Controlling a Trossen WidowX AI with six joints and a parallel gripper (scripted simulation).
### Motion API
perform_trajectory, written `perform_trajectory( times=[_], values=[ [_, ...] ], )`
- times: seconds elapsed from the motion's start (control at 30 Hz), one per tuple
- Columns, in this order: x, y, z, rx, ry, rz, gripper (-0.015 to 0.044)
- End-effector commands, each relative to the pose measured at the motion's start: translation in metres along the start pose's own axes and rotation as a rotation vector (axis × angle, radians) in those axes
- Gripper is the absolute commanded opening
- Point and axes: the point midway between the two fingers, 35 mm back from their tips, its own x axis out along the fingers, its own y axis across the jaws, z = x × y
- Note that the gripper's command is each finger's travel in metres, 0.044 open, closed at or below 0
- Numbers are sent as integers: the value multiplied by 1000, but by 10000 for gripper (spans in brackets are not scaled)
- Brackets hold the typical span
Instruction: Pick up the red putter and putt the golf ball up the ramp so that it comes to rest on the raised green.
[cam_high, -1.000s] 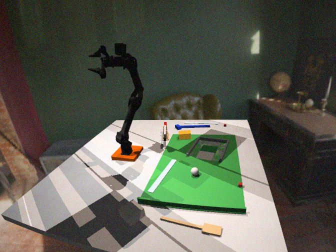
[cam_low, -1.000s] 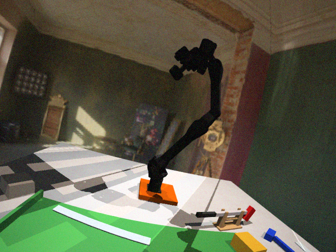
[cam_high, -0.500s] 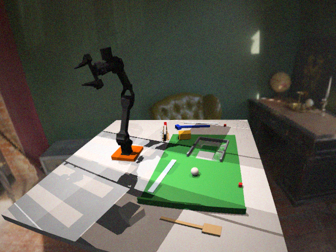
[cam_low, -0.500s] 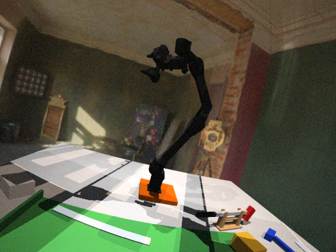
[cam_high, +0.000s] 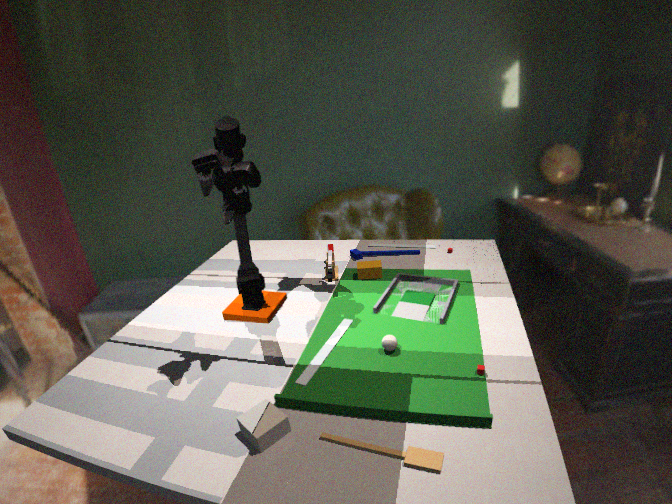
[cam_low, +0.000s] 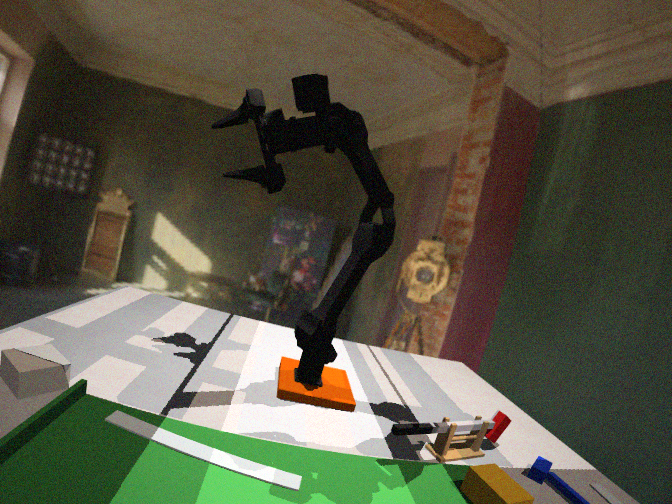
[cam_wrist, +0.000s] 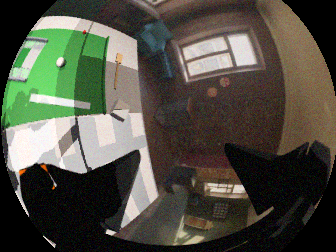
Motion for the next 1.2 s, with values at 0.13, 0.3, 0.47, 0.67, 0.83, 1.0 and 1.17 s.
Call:
perform_trajectory(
  times=[0.13, 0.3, 0.47, 0.67, 0.83, 1.0, 1.17],
  values=[
    [23, 98, 101, -272, -311, 292, 440],
    [9, 172, 151, -459, -487, 465, 440],
    [-23, 252, 183, -661, -646, 632, 440],
    [-75, 347, 189, -923, -808, 821, 440],
    [-119, 417, 168, -1161, -914, 967, 440],
    [-161, 475, 124, -1408, -989, 1099, 440],
    [-174, 490, 106, -1481, -1007, 1137, 440]
  ],
)
